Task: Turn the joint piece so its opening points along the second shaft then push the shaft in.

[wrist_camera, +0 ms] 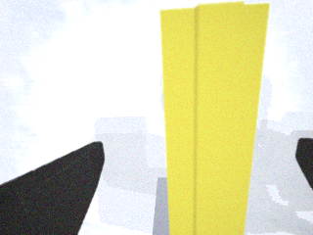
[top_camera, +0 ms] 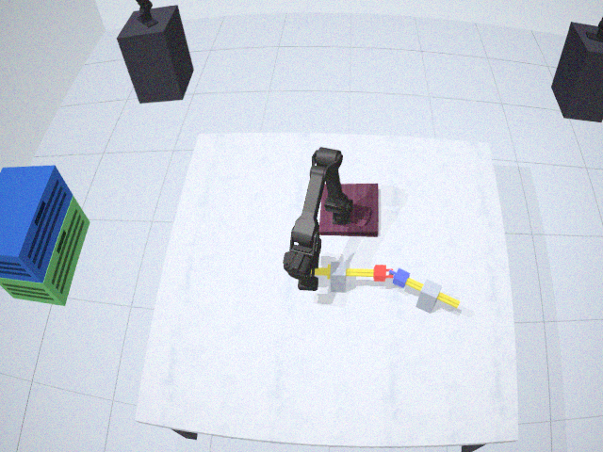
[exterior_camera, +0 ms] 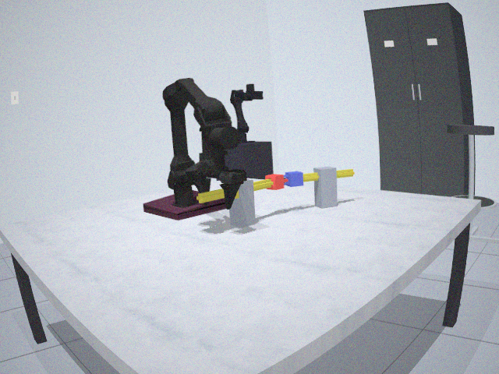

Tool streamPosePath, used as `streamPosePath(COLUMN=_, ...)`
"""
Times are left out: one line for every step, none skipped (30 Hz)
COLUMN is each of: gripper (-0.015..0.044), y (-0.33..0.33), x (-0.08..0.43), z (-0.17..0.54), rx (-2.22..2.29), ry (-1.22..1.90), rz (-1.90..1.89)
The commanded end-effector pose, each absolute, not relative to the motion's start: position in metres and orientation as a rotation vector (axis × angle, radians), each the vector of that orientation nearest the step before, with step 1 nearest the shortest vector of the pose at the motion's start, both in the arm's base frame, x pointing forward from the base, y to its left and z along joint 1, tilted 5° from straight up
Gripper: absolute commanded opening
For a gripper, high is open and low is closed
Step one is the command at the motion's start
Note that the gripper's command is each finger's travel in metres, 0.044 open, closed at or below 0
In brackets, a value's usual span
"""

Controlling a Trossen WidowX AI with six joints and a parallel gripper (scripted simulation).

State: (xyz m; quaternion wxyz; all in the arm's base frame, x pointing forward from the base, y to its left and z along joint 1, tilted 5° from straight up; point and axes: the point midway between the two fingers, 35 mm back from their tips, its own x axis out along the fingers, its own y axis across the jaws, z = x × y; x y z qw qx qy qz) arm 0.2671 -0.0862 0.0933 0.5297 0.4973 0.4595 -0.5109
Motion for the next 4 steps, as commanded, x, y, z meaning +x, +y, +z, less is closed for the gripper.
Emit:
streamPosePath(gripper=0.044, y=-0.0851, x=0.2666, z=0.1124, rx=1.187, ry=1.095, rz=-1.217)
streamPosePath(gripper=0.044, y=-0.0847, x=0.2659, z=0.1194, rx=1.187, ry=1.095, rz=-1.216)
streamPosePath(gripper=0.044, y=-0.0845, x=0.2656, z=0.1217, rx=1.187, ry=1.095, rz=-1.216)
streamPosePath(gripper=0.044, y=-0.0845, x=0.2656, z=0.1217, rx=1.187, ry=1.095, rz=-1.216)
